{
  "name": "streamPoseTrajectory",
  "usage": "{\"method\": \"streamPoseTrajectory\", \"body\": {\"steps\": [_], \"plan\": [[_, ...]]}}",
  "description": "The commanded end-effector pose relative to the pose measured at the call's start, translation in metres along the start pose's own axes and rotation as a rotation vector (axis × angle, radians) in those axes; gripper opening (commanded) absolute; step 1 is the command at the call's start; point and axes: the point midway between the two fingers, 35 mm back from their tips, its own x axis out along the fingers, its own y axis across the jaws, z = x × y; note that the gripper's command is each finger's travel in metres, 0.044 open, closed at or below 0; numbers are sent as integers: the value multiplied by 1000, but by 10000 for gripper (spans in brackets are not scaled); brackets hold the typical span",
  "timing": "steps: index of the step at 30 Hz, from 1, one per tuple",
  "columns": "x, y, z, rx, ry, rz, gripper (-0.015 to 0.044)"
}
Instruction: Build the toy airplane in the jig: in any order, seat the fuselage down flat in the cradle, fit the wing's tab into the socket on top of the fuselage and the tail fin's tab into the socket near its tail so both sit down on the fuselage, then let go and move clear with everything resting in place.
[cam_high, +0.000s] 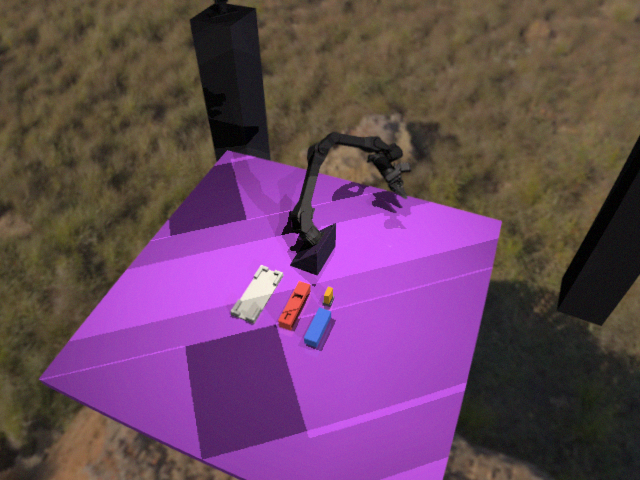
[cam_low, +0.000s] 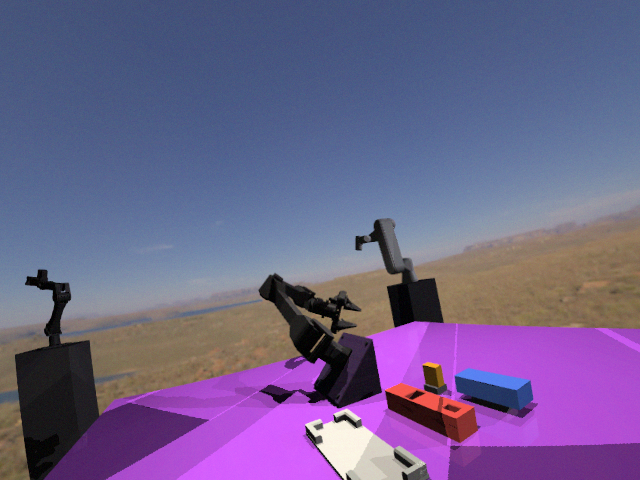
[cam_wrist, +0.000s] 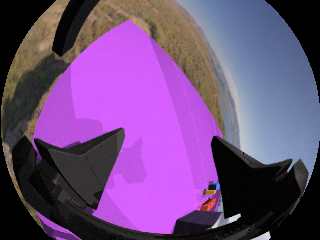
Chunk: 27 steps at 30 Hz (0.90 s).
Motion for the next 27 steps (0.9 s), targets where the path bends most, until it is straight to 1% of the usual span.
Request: {"method": "streamPoseTrajectory", "body": {"steps": [1,2,4,7,10,13,16,18,27], "plan": [[1,0,0,18,9,7,426],[3,-1,0,74,38,27,440],[11,-2,-1,284,152,91,440],[21,-6,-1,637,365,162,440],[25,-10,0,987,605,186,440],[25,-16,5,1325,874,160,440],[22,-24,13,1638,1167,75,440],[20,-29,17,1761,1303,19,440],[20,-30,18,1776,1320,11,440]]}}
